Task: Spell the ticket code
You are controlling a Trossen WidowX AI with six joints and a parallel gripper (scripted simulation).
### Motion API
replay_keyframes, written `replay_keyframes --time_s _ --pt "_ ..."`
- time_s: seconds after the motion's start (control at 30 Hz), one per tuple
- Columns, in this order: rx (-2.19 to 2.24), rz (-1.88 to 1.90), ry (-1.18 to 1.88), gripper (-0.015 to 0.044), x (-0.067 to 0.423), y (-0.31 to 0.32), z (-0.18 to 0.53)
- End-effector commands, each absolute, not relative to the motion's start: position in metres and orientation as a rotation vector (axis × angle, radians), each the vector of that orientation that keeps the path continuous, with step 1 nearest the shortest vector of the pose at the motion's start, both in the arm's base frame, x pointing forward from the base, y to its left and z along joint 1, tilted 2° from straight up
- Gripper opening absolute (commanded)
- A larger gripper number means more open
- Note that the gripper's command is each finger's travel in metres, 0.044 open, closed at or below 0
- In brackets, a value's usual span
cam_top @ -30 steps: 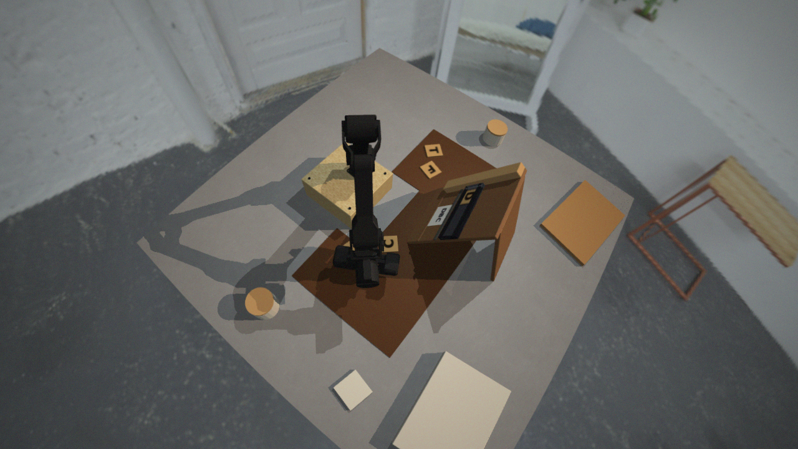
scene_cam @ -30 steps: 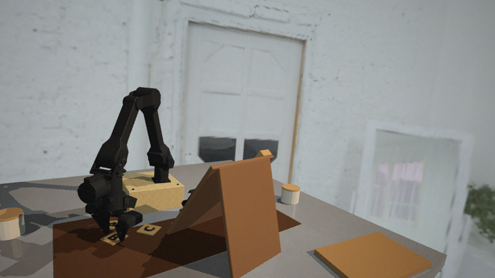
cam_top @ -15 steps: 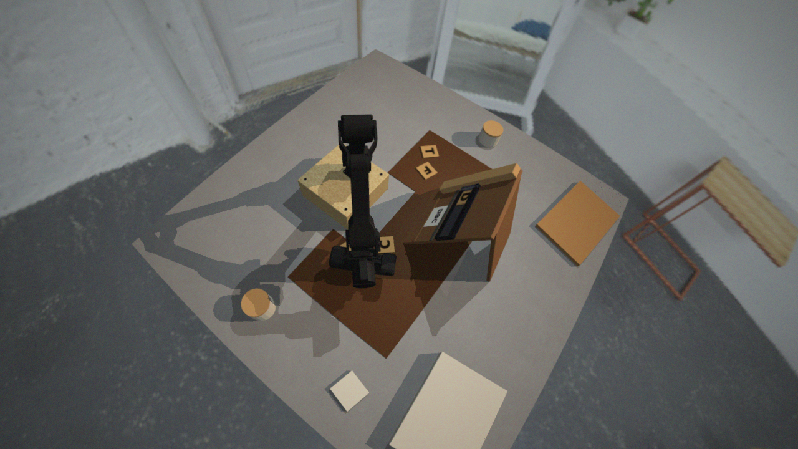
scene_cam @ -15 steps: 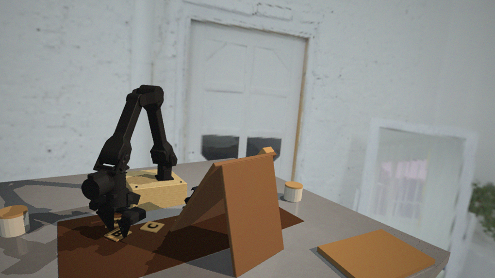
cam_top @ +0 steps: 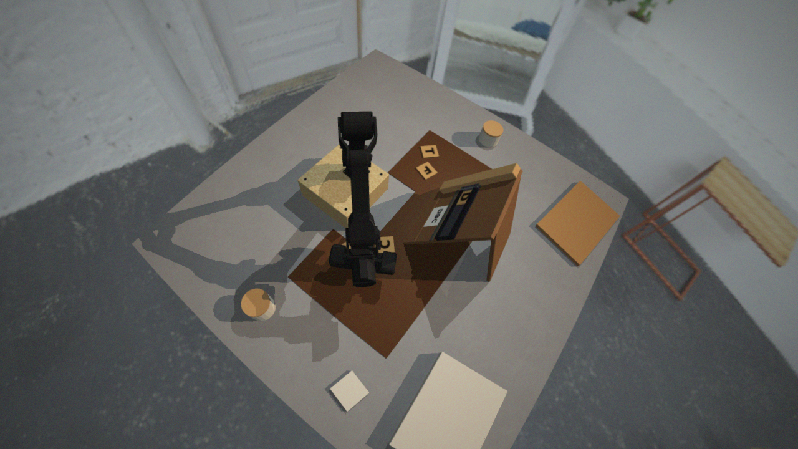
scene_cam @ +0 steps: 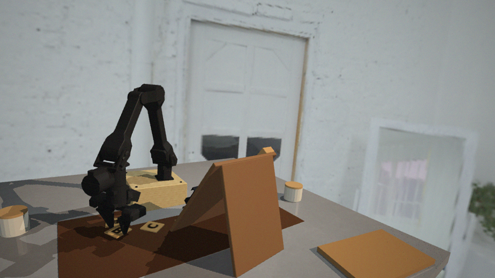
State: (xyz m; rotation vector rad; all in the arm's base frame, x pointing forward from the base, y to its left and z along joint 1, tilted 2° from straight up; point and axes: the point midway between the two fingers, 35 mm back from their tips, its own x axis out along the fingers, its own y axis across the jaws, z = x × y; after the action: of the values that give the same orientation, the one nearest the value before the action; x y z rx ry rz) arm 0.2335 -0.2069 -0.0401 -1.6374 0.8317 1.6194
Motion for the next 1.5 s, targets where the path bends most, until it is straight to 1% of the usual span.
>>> replay_keyframes --time_s 0.0,0.77,1.13,1.47 --pt "-1.639 1.622 0.833 0.0 0.233 -0.207 -0.037" --pt "-1.635 1.614 0.834 0.0 0.234 -0.207 -0.025" --pt "-1.486 1.268 0.948 0.0 0.259 -0.201 -0.014" --pt "-1.299 0.967 0.98 0.0 0.283 -0.193 -0.001"
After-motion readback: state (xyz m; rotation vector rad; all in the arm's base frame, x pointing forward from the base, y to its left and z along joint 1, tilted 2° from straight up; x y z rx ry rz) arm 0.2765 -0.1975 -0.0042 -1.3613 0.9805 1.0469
